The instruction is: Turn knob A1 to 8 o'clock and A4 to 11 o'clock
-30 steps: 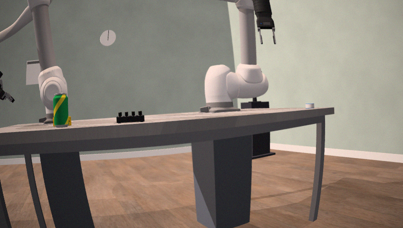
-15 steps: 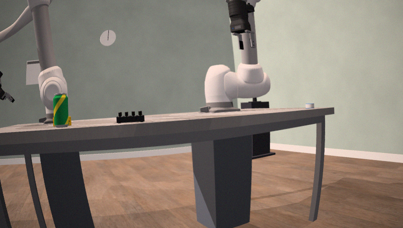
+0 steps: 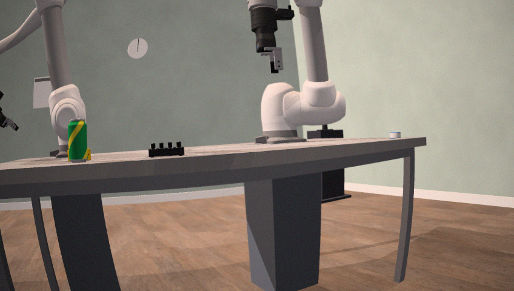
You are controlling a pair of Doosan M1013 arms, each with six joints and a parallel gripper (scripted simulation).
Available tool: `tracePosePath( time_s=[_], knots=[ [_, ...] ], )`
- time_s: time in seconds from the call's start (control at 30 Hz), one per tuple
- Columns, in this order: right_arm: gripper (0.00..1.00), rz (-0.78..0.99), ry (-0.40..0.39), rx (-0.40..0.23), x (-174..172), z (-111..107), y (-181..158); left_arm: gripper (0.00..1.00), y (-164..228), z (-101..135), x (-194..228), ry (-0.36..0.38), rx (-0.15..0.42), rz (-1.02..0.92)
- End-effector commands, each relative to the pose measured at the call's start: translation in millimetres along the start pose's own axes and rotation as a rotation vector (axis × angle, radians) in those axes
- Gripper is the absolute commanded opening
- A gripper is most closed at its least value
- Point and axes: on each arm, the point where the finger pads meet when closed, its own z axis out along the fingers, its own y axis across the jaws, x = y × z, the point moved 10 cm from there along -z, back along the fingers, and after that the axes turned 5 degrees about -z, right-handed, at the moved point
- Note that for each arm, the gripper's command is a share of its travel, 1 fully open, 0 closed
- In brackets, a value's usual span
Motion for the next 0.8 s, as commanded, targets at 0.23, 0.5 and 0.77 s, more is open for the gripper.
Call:
tracePosePath(
  time_s=[0.23, 0.5, 0.77],
  knots=[
    [1.00, 0.000, -0.001, 0.000, 0.2, -0.4, 0.1, 1.00, -13.7, 25.4, -96.2, -0.003, -0.002, 0.449],
    [1.00, 0.000, -0.001, 0.000, 0.2, -0.4, 0.1, 1.00, -32.7, 43.3, -161.4, -0.003, -0.002, 0.748],
    [1.00, 0.000, -0.001, 0.000, 0.2, -0.4, 0.1, 1.00, -63.1, 63.7, -233.8, -0.003, -0.003, 1.083]
  ],
)
